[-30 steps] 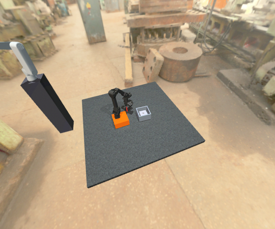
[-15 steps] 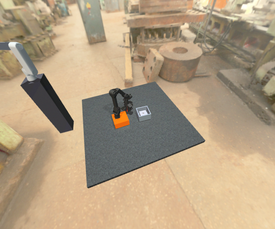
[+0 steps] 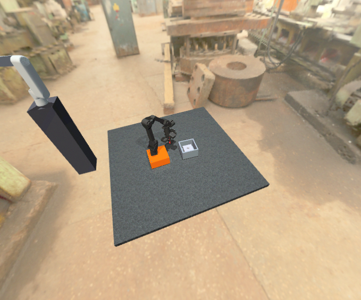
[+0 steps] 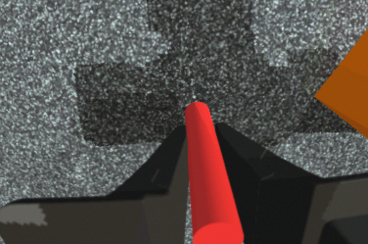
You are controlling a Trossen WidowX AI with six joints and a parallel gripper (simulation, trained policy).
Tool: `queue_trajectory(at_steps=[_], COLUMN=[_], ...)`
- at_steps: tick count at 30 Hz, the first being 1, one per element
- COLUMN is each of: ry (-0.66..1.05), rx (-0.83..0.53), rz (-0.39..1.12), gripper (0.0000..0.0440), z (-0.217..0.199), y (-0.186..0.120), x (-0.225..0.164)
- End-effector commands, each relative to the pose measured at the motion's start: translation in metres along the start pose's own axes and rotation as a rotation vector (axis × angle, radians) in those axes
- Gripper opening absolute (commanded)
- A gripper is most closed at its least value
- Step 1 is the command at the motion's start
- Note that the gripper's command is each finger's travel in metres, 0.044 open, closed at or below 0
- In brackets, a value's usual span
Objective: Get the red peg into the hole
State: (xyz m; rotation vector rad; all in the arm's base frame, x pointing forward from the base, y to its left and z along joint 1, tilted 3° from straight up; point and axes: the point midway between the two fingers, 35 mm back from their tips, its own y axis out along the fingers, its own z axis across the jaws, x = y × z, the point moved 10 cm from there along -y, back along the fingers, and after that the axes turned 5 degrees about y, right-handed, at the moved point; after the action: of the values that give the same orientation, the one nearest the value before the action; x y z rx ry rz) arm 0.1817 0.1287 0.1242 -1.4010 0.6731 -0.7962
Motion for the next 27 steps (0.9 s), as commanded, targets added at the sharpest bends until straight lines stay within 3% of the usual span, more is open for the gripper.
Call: queue_trajectory(at_steps=[1, 15, 27], ry=[-0.02, -0.034, 0.041], rx=[0.022, 0.082, 0.086], rz=[-0.03, -0.138, -0.186], gripper=[0.0001, 0.0, 0.0], z=[0.005, 0.028, 0.034], y=[-0.012, -0.061, -0.071], x=[0.005, 0.044, 0.095])
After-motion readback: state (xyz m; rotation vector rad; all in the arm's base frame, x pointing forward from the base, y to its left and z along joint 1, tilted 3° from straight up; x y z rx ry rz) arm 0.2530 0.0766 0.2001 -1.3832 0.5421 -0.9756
